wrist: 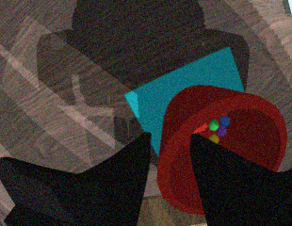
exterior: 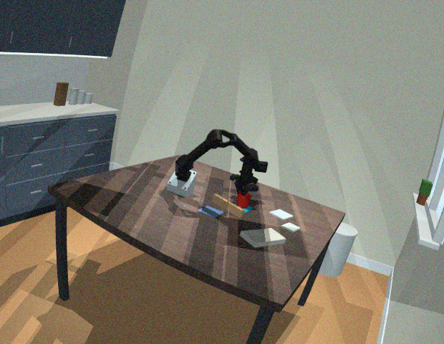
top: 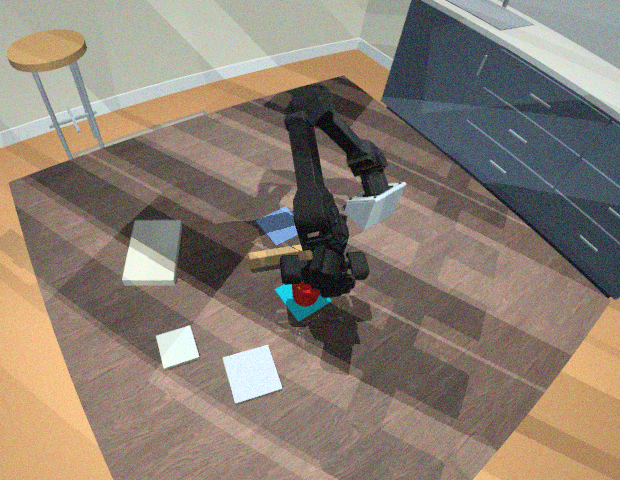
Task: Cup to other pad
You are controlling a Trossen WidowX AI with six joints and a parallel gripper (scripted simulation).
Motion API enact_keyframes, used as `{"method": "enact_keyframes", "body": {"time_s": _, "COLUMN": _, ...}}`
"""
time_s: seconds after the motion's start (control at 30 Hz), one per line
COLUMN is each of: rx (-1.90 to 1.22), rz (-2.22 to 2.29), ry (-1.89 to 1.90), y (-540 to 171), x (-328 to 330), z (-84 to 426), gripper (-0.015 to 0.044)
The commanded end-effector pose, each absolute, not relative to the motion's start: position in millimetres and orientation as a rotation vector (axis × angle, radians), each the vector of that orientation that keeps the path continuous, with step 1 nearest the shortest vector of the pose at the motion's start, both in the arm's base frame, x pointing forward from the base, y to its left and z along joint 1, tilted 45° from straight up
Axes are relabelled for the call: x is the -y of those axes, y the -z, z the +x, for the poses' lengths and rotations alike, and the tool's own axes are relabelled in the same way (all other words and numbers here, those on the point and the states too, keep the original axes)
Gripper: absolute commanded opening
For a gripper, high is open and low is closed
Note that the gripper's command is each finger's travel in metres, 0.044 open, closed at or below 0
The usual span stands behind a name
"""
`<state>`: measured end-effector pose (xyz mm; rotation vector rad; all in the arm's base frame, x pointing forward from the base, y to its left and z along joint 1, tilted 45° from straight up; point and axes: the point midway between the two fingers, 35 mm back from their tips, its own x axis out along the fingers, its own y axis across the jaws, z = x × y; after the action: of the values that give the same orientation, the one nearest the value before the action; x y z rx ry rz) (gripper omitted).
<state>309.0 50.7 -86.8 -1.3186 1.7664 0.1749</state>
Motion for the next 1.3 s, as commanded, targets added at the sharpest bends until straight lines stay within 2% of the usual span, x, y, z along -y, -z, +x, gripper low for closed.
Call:
{"method": "enact_keyframes", "body": {"time_s": 0.0, "rx": -1.766, "rz": -1.317, "ry": -0.174, "y": 85, "x": -52, "z": 310, "gripper": 0.0128}}
{"method": "enact_keyframes", "body": {"time_s": 1.03, "rx": -1.771, "rz": -1.324, "ry": -0.179, "y": 50, "x": -87, "z": 307, "gripper": 0.0128}}
{"method": "enact_keyframes", "body": {"time_s": 1.27, "rx": -1.774, "rz": -1.333, "ry": -0.182, "y": 53, "x": -84, "z": 307, "gripper": 0.0312}}
